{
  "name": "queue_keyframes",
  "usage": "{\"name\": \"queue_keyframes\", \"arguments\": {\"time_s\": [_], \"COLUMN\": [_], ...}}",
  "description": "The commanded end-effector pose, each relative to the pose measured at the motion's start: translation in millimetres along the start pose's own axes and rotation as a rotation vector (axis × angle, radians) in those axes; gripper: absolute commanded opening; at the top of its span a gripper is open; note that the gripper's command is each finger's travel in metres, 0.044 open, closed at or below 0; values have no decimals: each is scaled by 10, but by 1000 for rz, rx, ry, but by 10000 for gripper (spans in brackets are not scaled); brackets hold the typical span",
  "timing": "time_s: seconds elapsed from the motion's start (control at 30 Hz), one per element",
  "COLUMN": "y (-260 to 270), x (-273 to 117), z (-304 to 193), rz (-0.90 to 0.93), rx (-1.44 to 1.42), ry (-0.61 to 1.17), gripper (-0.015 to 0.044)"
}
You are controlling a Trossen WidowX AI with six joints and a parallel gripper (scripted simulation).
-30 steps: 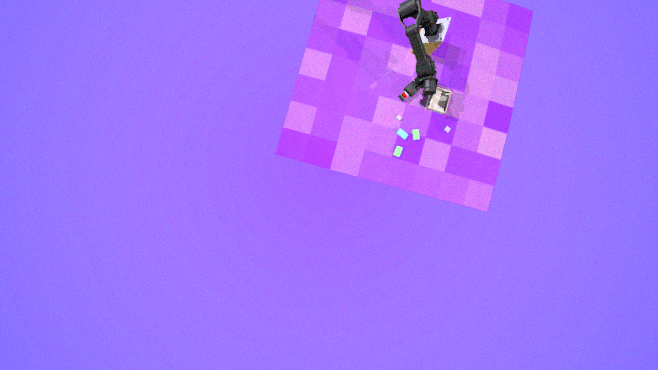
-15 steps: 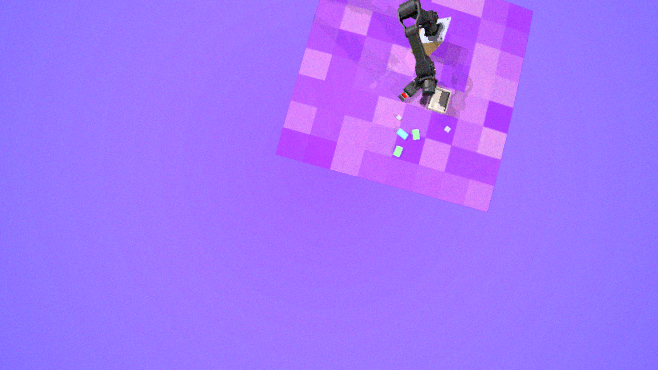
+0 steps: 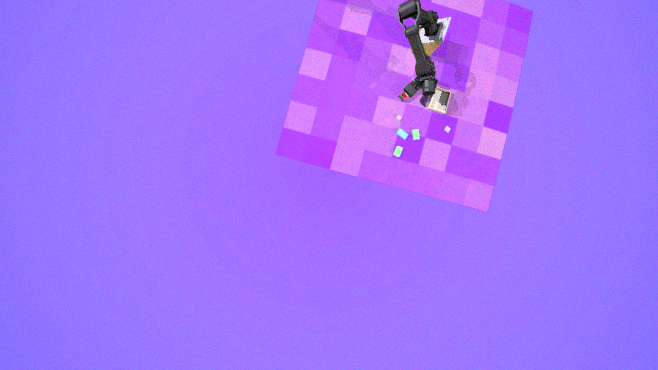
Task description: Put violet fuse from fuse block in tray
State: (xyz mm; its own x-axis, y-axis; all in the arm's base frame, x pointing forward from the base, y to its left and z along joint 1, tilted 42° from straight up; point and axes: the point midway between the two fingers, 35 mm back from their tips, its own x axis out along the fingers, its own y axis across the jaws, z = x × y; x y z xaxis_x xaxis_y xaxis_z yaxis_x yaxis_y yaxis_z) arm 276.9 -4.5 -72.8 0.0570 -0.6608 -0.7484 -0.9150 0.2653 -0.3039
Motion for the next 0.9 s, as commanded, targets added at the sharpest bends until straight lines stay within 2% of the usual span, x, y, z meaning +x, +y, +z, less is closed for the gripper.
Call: {"name": "queue_keyframes", "arguments": {"time_s": [0.0, 0.87], "y": [0, -4], "x": [-11, -137], "z": [0, 5], "rz": [0, -1], "rx": [0, -1], "ry": [0, 1], "gripper": [0, 0]}}
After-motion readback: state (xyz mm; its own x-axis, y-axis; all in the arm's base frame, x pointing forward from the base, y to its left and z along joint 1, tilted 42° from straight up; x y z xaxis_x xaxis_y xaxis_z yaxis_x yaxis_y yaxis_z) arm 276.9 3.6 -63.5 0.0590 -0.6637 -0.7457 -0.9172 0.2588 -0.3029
